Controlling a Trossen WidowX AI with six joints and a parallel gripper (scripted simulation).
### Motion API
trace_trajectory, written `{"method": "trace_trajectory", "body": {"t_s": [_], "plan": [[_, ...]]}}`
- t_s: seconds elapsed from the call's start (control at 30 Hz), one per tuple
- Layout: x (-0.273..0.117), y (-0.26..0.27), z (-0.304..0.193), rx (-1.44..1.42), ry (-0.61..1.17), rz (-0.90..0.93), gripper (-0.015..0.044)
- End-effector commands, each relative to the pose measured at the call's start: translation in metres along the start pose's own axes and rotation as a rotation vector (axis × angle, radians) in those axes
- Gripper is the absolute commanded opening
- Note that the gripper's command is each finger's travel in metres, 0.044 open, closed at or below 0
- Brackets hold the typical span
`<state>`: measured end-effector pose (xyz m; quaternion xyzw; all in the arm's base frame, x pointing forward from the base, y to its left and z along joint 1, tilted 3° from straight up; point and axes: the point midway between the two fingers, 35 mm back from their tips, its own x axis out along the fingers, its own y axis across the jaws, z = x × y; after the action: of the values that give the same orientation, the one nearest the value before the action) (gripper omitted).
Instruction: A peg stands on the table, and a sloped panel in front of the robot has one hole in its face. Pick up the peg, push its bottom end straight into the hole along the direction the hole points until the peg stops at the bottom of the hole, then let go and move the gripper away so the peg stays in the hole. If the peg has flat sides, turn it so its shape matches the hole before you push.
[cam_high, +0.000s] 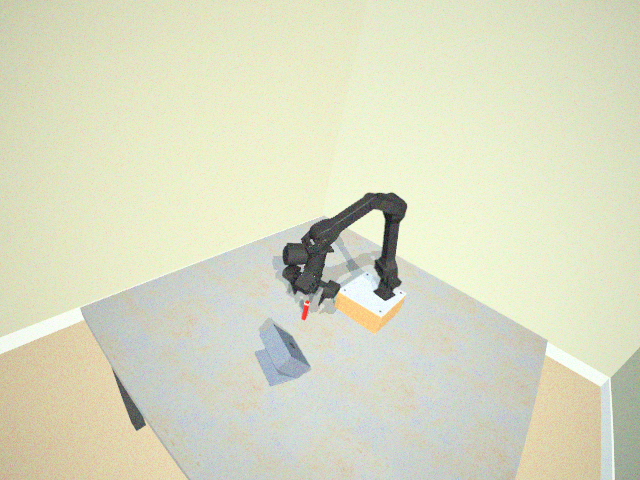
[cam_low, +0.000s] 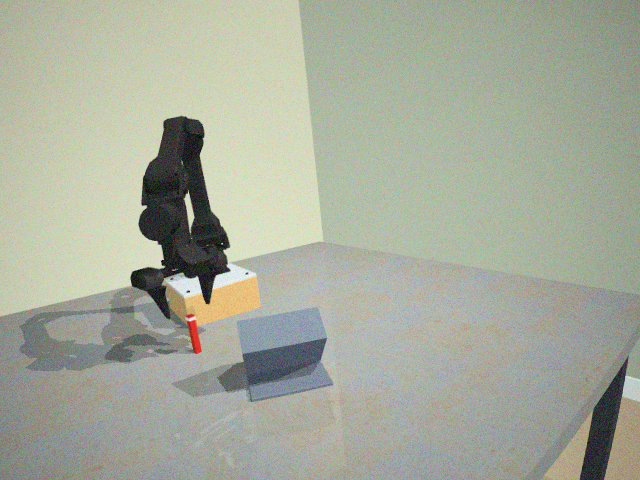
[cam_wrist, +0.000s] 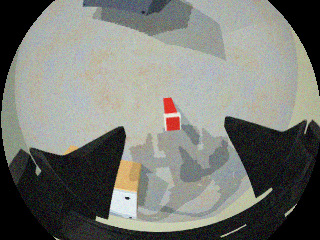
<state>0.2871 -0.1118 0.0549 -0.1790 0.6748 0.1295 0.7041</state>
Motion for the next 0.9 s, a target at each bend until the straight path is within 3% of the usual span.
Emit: {"method": "trace_trajectory", "body": {"t_s": [0.0, 0.87], "plan": [[0.008, 0.001, -0.002, 0.003, 0.009, 0.004, 0.044], [0.05, 0.003, -0.003, 0.003, 0.009, 0.004, 0.044]]}}
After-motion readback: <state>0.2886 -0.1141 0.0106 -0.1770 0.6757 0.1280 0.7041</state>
